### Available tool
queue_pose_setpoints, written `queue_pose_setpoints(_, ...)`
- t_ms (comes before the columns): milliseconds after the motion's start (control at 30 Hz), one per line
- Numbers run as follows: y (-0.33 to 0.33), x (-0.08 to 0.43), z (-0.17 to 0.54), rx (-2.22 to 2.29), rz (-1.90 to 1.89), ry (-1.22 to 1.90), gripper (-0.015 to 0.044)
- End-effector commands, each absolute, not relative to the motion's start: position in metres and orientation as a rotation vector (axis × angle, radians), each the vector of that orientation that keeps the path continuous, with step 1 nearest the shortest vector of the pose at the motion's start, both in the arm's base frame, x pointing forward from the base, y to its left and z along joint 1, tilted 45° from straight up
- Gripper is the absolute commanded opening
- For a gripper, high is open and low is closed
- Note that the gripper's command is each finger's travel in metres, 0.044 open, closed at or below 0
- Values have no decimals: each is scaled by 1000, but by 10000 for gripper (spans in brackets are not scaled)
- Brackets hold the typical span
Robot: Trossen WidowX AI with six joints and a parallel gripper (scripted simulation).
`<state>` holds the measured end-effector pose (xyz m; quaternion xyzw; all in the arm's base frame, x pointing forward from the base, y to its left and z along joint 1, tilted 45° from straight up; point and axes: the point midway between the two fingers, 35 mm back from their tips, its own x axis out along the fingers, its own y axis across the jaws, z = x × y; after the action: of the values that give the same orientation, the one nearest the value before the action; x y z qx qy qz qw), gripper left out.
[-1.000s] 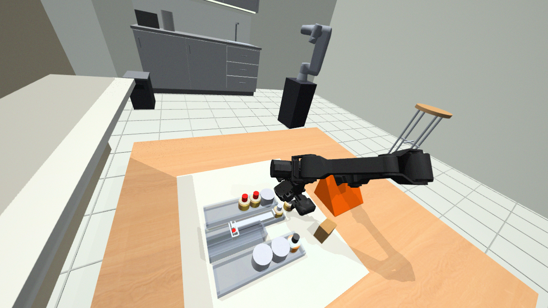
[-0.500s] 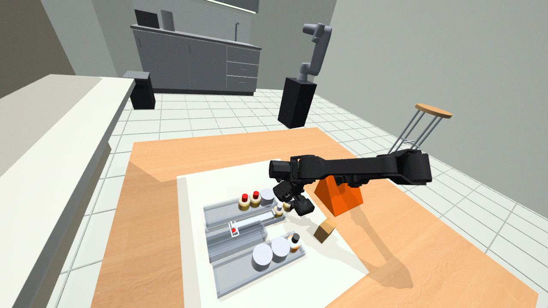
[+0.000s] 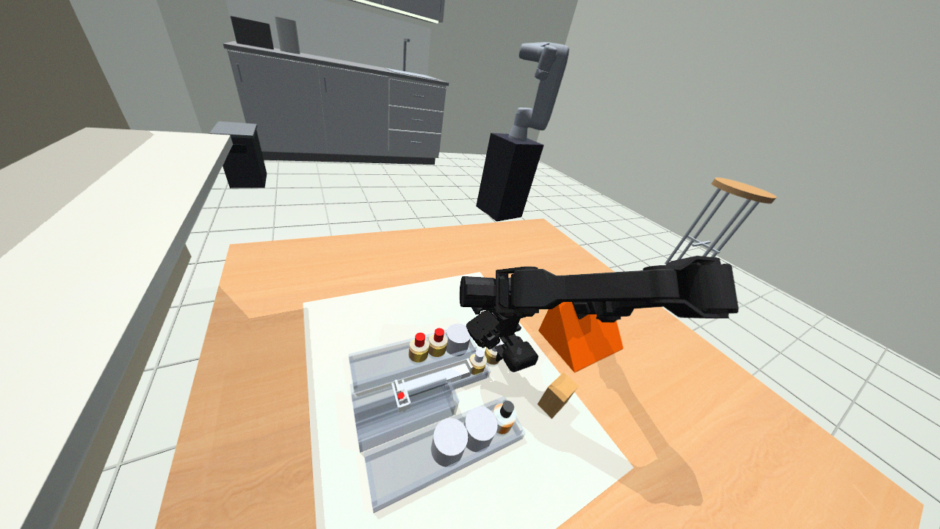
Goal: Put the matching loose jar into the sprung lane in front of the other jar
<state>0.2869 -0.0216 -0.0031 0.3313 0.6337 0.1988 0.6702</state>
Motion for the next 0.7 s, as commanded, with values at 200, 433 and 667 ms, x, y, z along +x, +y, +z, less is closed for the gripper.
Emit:
queue_pose_setpoints(200, -24, 295, -3, 746, 448, 1416, 0)
queue_pose_setpoints(433, -24, 298, -3, 746, 448, 1416, 0)
queue_pose_setpoints(667, -24, 301, -3, 746, 448, 1415, 0)
